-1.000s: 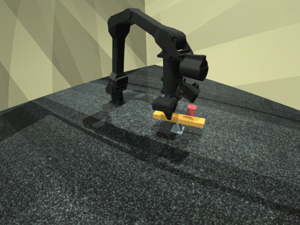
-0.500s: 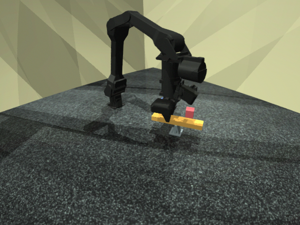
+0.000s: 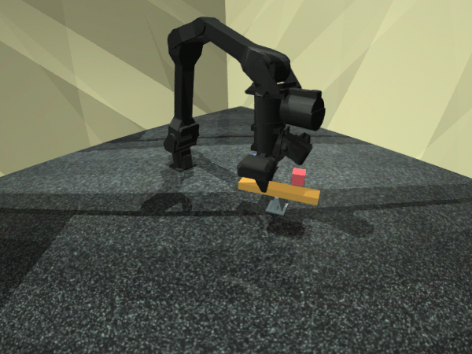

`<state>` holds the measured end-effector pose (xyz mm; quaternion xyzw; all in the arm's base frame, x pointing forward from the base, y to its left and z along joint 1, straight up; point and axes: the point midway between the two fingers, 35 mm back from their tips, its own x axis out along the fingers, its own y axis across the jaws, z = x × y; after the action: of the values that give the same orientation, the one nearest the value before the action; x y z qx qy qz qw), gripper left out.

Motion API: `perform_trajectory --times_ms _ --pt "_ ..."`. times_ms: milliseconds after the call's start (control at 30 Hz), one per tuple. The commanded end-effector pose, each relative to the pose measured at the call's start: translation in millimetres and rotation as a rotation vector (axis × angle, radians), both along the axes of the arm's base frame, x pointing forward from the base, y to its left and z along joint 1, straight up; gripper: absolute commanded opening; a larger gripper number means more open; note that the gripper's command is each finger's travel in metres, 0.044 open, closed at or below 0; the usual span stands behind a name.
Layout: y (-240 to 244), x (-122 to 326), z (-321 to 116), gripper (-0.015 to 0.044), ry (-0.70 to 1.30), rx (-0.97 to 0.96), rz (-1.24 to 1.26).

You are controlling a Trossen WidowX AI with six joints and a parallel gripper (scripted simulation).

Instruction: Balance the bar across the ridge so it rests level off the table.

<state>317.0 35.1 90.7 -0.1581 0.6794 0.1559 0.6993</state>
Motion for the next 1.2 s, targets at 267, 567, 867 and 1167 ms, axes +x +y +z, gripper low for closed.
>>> perform_trajectory --times_ms 267,567,867,1167 --pt "0.0 0.0 0.0 0.0 0.0 0.0 0.0" --pt "0.0 0.0 0.0 0.0 0.0 0.0 0.0" --pt "0.0 0.0 0.0 0.0053 0.0 0.0 0.0" --pt "0.0 0.0 0.0 0.0167 0.0 0.0 0.0"
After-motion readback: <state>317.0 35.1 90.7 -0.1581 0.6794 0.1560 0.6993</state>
